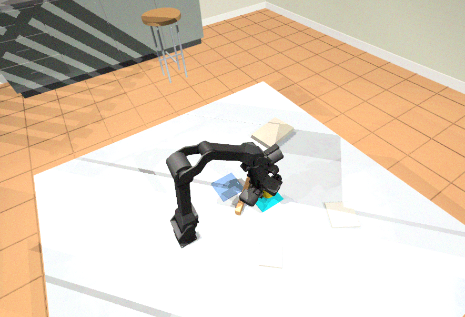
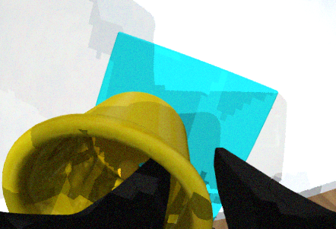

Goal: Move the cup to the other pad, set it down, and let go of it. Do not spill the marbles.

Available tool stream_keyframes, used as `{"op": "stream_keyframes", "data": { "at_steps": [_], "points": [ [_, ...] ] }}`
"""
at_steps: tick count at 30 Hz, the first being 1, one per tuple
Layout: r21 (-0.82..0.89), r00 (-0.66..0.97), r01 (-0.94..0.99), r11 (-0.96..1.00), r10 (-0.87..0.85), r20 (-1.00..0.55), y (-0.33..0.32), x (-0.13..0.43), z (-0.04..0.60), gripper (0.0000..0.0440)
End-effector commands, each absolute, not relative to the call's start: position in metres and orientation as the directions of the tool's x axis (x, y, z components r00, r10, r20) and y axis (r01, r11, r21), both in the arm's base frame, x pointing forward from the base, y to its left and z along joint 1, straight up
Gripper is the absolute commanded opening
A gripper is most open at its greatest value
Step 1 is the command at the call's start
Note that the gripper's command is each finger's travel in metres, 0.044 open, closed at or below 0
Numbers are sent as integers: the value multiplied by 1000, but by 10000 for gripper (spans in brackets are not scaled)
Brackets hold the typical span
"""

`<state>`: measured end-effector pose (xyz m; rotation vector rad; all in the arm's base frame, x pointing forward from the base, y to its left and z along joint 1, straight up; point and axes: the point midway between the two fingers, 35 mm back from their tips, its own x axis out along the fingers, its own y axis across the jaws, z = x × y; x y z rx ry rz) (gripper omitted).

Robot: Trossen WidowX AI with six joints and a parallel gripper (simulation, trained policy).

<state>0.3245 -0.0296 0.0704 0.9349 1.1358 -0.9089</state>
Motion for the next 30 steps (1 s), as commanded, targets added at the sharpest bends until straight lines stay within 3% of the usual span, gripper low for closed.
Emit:
{"op": "stream_keyframes", "data": {
  "at_steps": [1, 5, 23, 26, 30],
  "points": [
    [174, 219, 926, 336, -100, -971, -32, 329, 75, 170],
    [210, 254, 919, 333, -92, -963, -34, 332, 82, 167],
    [305, 334, 899, 314, -42, -942, -36, 317, 130, 241],
    [326, 356, 893, 311, -43, -933, -39, 316, 142, 270],
    [343, 373, 889, 303, -45, -927, -43, 314, 155, 354]
  ]
}}
